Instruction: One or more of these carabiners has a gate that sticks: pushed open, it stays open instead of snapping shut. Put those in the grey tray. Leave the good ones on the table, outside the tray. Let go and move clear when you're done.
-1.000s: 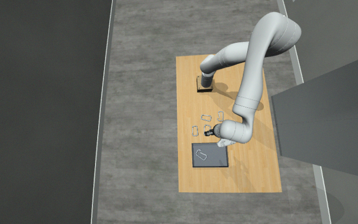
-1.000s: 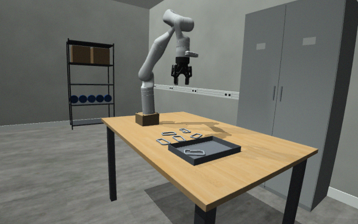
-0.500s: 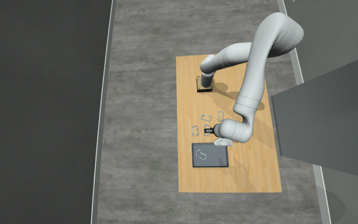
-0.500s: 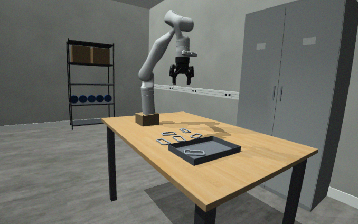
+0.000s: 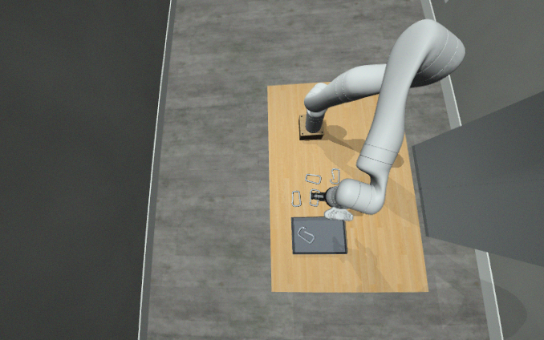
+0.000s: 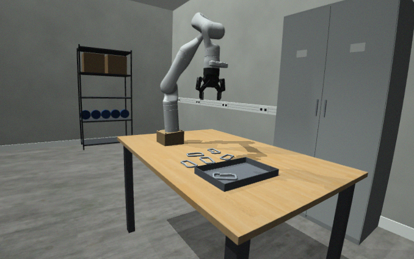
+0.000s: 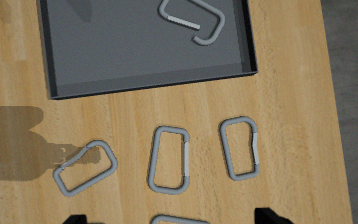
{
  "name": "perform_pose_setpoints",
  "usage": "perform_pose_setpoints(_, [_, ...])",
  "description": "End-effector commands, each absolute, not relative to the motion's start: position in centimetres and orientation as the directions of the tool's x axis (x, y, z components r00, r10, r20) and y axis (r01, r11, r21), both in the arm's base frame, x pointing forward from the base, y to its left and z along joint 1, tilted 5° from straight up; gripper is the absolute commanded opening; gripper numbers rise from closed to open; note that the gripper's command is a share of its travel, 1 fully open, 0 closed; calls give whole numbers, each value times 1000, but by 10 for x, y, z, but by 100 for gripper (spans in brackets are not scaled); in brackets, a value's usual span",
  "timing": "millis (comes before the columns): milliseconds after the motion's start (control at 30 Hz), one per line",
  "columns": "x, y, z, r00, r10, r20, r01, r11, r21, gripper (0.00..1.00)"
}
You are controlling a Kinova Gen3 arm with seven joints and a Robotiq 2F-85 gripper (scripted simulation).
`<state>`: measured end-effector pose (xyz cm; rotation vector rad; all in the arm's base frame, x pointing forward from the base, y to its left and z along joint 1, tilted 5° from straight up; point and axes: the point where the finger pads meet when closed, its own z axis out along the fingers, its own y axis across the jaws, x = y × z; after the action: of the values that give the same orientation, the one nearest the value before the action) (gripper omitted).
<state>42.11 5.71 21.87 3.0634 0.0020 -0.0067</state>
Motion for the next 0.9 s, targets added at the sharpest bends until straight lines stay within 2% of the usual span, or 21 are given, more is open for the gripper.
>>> perform_pose_setpoints(0, [398, 78, 179, 1000, 6, -10, 7, -997, 78, 100])
perform_pose_setpoints(367, [398, 78, 179, 1000, 6, -10, 7, -997, 78, 100])
perform_pose_setpoints(400, [373, 101, 132, 1000, 3, -9, 3, -997, 77, 100])
perform_pose_setpoints(867, [373, 101, 132, 1000, 3, -9, 3, -997, 77, 100])
